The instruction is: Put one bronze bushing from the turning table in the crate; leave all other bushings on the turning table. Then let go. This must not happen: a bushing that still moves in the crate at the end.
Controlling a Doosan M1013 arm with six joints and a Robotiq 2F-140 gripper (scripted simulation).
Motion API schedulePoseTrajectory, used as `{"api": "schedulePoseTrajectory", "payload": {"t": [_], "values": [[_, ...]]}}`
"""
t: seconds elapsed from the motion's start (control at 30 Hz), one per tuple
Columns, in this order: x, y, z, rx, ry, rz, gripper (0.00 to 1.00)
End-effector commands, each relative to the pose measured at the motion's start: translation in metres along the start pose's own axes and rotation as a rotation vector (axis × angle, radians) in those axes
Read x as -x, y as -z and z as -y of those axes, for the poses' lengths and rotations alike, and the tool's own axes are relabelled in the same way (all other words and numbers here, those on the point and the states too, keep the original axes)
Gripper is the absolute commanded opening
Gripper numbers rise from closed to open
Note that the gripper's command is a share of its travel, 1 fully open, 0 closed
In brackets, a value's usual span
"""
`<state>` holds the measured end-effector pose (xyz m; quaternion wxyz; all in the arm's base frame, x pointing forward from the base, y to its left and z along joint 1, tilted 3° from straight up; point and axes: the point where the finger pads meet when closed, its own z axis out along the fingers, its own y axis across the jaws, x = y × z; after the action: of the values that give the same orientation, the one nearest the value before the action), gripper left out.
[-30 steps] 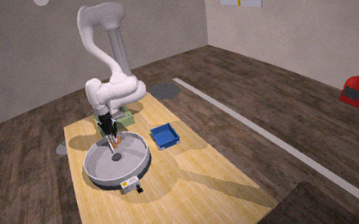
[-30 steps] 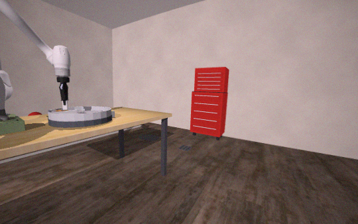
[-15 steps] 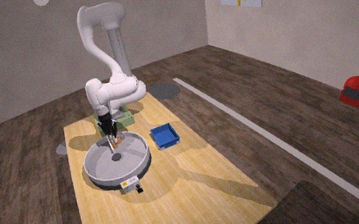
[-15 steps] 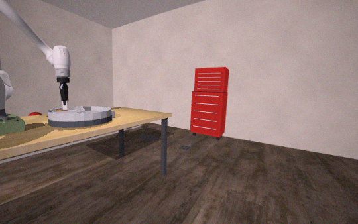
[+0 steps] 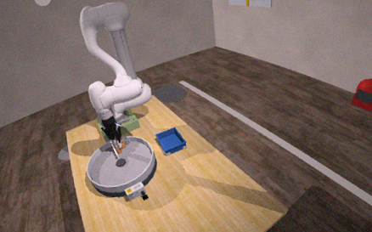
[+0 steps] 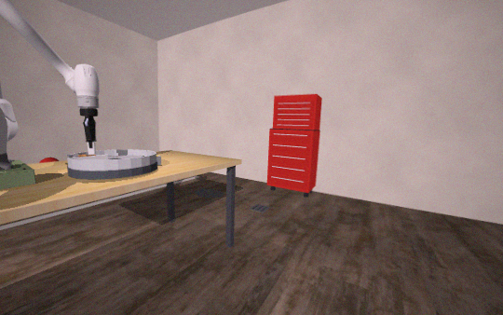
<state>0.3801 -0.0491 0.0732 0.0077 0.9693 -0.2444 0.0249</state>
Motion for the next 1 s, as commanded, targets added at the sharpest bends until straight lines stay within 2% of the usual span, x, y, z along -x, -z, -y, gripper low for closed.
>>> {"api": "schedulePoseTrajectory", "payload": {"t": [0.0, 0.53, 0.97], "values": [[0.003, -0.004, -0.003, 0.002, -0.001, 0.008, 0.10], [0.003, -0.005, -0.003, 0.002, -0.001, 0.008, 0.10], [0.004, -0.019, -0.003, 0.002, -0.001, 0.008, 0.10]]}}
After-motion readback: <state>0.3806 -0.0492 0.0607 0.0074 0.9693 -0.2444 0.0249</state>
